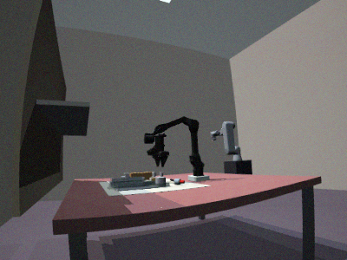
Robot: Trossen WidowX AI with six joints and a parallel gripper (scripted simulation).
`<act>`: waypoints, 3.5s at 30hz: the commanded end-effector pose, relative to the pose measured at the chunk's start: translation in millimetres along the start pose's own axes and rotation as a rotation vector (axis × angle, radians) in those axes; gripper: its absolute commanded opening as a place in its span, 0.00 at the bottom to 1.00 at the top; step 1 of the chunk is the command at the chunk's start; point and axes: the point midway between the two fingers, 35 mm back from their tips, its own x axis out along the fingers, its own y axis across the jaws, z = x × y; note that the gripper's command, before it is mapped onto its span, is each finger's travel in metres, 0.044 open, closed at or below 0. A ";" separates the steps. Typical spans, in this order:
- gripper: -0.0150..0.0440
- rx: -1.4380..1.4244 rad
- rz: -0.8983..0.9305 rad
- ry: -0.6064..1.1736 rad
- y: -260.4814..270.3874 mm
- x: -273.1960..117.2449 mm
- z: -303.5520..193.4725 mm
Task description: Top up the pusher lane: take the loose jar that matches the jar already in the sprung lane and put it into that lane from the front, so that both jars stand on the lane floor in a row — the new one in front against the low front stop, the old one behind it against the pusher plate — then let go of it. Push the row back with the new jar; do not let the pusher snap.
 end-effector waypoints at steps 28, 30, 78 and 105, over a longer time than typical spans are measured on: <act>1.00 -0.012 0.011 0.008 6.2 62.6 -5.5; 1.00 -0.012 0.011 0.008 6.2 65.8 -5.5; 0.25 -0.003 0.007 0.007 3.5 -14.4 -12.5; 0.25 -0.052 0.015 0.006 43.2 52.5 10.9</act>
